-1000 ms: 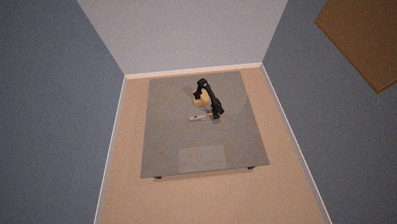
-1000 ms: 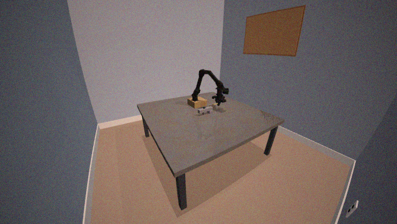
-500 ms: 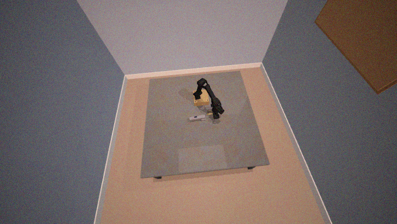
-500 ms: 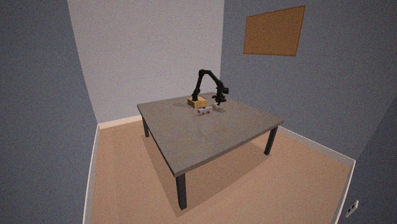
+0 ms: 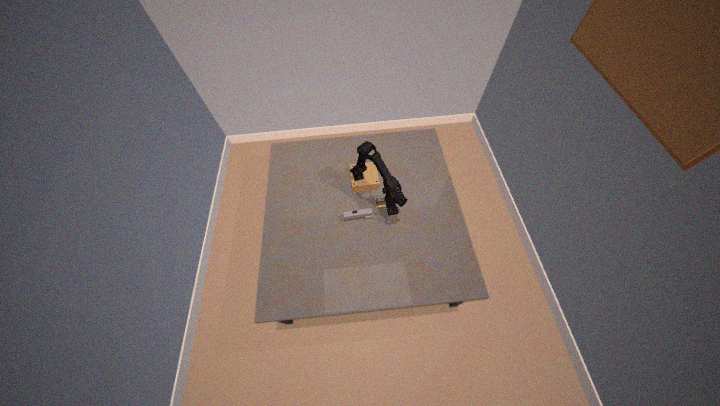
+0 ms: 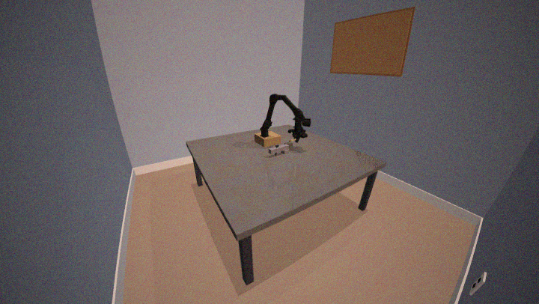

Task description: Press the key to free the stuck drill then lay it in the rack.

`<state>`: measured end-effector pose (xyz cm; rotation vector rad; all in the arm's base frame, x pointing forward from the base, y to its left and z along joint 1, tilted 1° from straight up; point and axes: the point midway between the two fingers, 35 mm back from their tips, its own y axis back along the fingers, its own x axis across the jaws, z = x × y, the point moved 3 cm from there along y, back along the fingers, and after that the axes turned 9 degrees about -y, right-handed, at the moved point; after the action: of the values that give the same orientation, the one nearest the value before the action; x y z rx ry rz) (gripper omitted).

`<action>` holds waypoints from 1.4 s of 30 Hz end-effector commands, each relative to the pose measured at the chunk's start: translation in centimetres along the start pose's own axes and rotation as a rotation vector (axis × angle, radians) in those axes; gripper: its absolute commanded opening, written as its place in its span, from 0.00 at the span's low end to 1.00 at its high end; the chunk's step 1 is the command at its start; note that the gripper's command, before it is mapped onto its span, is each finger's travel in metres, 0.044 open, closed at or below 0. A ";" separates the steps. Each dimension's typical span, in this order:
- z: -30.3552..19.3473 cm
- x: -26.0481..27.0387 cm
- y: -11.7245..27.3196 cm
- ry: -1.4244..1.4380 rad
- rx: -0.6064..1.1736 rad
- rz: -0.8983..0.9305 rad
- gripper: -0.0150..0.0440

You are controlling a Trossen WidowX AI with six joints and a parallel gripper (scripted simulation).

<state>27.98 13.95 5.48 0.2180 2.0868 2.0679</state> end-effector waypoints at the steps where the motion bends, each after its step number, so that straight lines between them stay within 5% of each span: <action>1: 0.1 0.8 -0.1 -0.003 0.000 0.002 0.25; 42: 0.7 7.1 -0.4 -0.003 -0.001 0.007 0.25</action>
<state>21.96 16.36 5.04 0.2181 2.0844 2.0733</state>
